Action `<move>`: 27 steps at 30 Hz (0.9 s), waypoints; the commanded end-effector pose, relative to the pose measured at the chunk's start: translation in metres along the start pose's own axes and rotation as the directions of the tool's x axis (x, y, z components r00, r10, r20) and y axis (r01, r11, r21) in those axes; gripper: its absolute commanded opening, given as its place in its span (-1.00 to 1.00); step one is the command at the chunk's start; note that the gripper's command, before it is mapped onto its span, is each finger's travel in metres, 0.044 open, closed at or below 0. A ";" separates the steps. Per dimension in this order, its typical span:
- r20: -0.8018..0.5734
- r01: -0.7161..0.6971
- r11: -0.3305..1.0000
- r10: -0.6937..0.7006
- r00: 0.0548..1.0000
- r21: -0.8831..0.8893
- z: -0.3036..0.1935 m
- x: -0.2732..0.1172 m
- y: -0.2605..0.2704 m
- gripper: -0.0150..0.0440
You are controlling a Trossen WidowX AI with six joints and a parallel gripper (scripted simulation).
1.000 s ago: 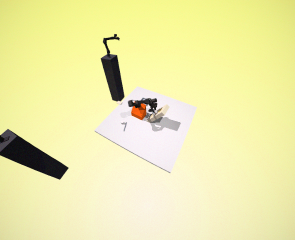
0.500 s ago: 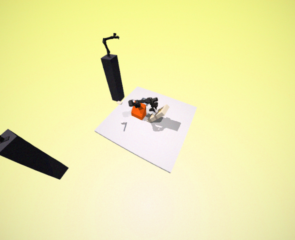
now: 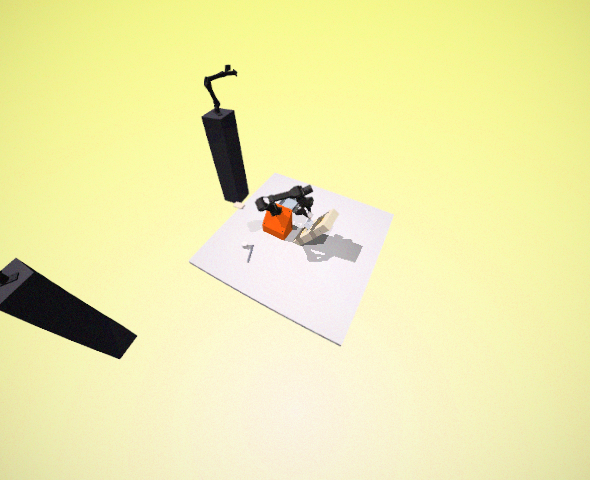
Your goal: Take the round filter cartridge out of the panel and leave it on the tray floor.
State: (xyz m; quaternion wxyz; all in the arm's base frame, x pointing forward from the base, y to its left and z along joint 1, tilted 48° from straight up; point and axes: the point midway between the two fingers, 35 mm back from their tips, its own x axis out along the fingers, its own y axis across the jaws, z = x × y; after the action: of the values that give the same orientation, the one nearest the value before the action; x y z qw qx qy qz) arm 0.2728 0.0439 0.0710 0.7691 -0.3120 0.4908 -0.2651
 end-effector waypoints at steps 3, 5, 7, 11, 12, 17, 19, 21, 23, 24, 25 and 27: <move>0.012 -0.003 1.000 0.003 1.000 0.014 0.003 -0.027 -0.003 -0.49; 0.012 -0.003 1.000 0.003 1.000 0.014 0.004 -0.027 0.000 -0.49; 0.012 -0.004 1.000 0.004 1.000 0.014 0.005 -0.026 0.008 -0.49; 0.012 -0.006 1.000 0.006 1.000 0.015 0.006 -0.024 0.026 -0.49; 0.012 -0.006 1.000 0.006 1.000 0.016 0.006 -0.024 0.031 -0.49; 0.012 -0.007 1.000 0.007 1.000 0.017 0.005 -0.021 0.054 -0.49; 0.013 -0.007 1.000 0.007 1.000 0.017 0.004 -0.020 0.063 -0.49; 0.013 -0.007 1.000 0.007 1.000 0.018 0.003 -0.019 0.072 -0.49; 0.013 -0.007 1.000 0.007 1.000 0.018 0.002 -0.017 0.081 -0.49; 0.013 -0.007 1.000 0.007 1.000 0.019 0.001 -0.016 0.085 -0.49; 0.014 -0.007 1.000 0.007 1.000 0.019 0.001 -0.016 0.087 -0.49; 0.003 -0.015 1.000 0.015 1.000 -0.020 -0.004 -0.016 0.082 -0.49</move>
State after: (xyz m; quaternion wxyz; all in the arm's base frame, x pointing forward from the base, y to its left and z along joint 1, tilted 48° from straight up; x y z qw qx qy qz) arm 0.2737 0.1074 0.0195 0.7708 -0.3118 0.4887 -0.2641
